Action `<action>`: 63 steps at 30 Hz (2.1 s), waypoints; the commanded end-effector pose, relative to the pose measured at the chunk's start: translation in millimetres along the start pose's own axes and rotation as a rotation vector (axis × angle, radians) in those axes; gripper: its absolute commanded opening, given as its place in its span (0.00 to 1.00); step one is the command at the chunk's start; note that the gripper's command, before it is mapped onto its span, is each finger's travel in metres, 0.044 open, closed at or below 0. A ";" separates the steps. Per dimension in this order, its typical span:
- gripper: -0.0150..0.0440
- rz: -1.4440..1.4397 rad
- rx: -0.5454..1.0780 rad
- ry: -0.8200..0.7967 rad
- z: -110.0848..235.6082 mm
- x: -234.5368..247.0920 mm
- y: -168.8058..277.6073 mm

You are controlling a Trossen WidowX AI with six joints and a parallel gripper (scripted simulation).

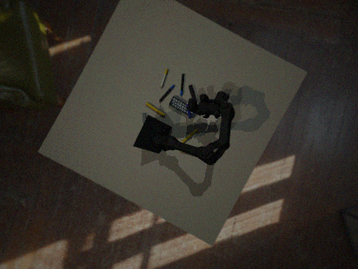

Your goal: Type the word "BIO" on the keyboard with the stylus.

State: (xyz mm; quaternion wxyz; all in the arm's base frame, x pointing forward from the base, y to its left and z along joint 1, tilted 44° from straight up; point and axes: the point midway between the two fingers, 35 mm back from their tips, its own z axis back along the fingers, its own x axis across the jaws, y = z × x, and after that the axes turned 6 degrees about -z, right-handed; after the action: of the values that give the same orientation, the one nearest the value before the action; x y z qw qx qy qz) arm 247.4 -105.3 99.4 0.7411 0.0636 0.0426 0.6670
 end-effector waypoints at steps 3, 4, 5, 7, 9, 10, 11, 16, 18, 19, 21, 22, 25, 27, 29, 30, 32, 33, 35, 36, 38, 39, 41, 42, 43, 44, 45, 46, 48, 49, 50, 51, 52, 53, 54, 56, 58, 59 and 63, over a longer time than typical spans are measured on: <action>0.25 -0.184 0.028 -0.032 -3.0 10.8 -8.1; 0.25 -0.215 0.033 -0.036 -3.5 12.3 -9.1; 0.25 -0.246 0.039 -0.039 -4.0 13.8 -10.2; 0.25 -0.308 0.050 -0.046 -5.1 16.9 -12.2; 0.25 -0.370 0.063 -0.053 -6.1 20.0 -14.3; 0.25 -0.402 0.069 -0.055 -6.7 21.6 -15.3; 0.25 -0.433 0.076 -0.058 -7.2 23.2 -16.3; 0.25 -0.588 0.110 -0.067 -10.1 31.1 -21.1; 0.25 -0.651 0.125 -0.070 -11.2 34.3 -22.9; 0.25 -0.682 0.133 -0.070 -11.8 36.0 -23.8; 0.25 -0.744 0.148 -0.071 -13.0 39.2 -25.6; 0.25 -0.776 0.156 -0.071 -13.6 40.9 -26.5; 0.25 -0.869 0.180 -0.069 -15.5 45.8 -29.1; 0.25 -0.932 0.197 -0.066 -16.8 49.2 -30.8; 0.25 -0.994 0.213 -0.063 -18.1 52.7 -32.5; 0.25 -1.025 0.222 -0.060 -18.8 54.4 -33.3; 0.25 -1.087 0.239 -0.055 -20.1 57.8 -34.9; 0.25 -1.119 0.247 -0.052 -20.8 59.5 -35.6; 0.25 -1.182 0.265 -0.045 -22.1 62.9 -37.1; 0.25 -1.213 0.273 -0.040 -22.8 64.5 -37.9; 0.25 -1.276 0.290 -0.031 -24.1 67.9 -39.3; 0.25 -1.307 0.299 -0.026 -24.8 69.6 -40.0; 0.25 -1.364 0.315 -0.016 -26.1 72.7 -41.3; 0.25 -1.380 0.319 -0.013 -26.4 73.5 -41.6; 0.25 -1.385 0.320 -0.012 -26.5 73.8 -41.7; 0.25 -1.385 0.320 -0.012 -26.5 73.8 -41.7; 0.25 -1.385 0.320 -0.012 -26.5 73.8 -41.7; 0.25 -1.385 0.320 -0.012 -26.5 73.8 -41.7; 0.25 -1.385 0.320 -0.012 -27.5 72.8 -41.8; 0.25 -1.385 0.320 -0.012 -29.2 71.0 -42.1; 0.25 -1.385 0.320 -0.012 -31.7 68.3 -42.4; 0.25 -1.385 0.320 -0.012 -34.6 65.3 -42.7; 0.25 -1.386 0.320 -0.011 -38.0 61.7 -43.0; 0.25 -1.386 0.320 -0.011 -42.1 57.4 -43.2; 0.25 -1.386 0.320 -0.010 -46.4 52.9 -43.4; 0.25 -1.386 0.320 -0.010 -50.2 49.0 -43.4; 0.25 -1.386 0.320 -0.010 -50.2 49.0 -43.4; 0.25 -1.386 0.320 -0.010 -50.2 49.0 -43.4; 0.25 -1.386 0.320 -0.010 -50.2 49.0 -43.4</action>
State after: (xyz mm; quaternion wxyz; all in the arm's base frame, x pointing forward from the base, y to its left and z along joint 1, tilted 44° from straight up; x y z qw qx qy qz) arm 288.1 -58.2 45.7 0.9765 0.1344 0.1667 0.0244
